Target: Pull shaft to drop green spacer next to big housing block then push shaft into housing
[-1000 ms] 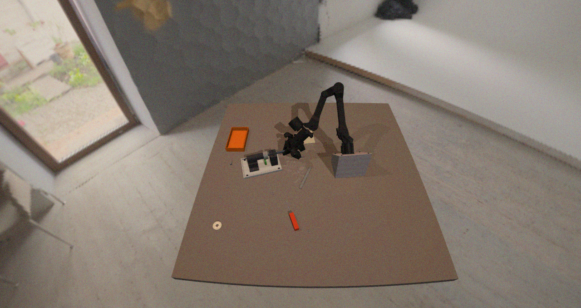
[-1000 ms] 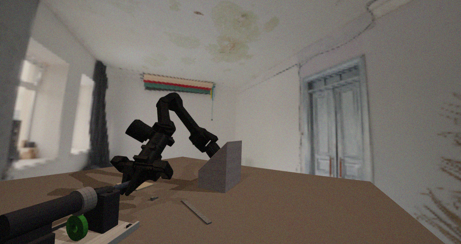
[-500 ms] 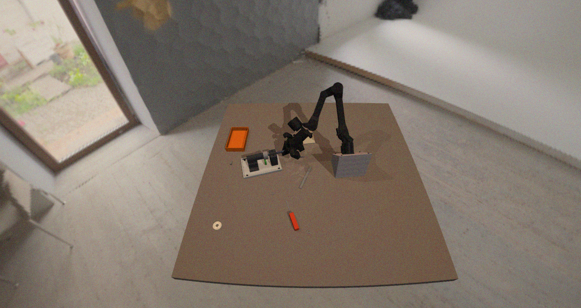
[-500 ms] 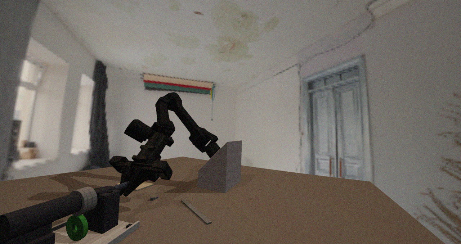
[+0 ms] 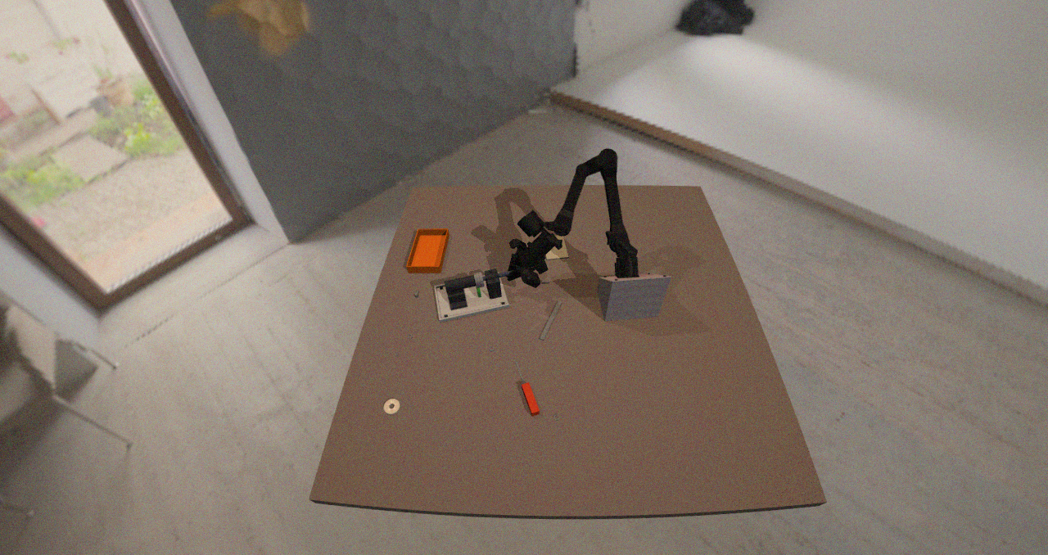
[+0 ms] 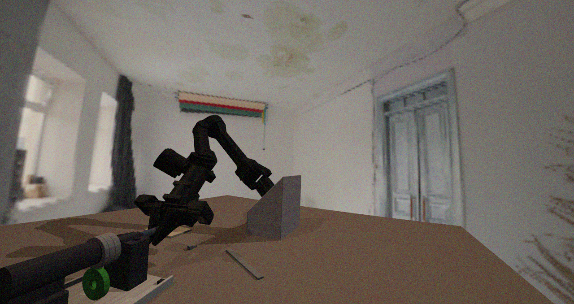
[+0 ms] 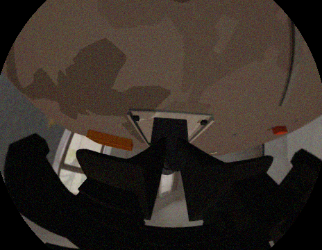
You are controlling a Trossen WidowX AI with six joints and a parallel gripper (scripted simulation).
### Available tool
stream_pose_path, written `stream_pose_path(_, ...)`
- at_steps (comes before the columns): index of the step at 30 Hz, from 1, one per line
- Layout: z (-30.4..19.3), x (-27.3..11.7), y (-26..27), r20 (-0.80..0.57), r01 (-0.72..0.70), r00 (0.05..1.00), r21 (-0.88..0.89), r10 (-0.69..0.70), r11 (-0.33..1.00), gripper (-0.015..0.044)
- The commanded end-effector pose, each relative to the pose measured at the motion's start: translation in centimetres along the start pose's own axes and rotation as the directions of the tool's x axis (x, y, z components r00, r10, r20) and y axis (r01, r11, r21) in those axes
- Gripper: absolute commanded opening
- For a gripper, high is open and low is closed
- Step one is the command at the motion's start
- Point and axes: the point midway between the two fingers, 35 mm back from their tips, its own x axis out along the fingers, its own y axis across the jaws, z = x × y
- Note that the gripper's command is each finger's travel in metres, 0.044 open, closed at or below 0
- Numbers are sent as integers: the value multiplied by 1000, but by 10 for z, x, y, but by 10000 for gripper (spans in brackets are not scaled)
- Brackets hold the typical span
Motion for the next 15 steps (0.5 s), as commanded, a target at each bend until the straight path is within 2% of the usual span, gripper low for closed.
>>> stream_pose_path(1, -2, 2, 0, -2, 1, 1000, 3, -1, 1000, 0)
stream_pose_path(15, -5, 4, 0, -2, 1, 1000, 3, -1, 1000, 0)
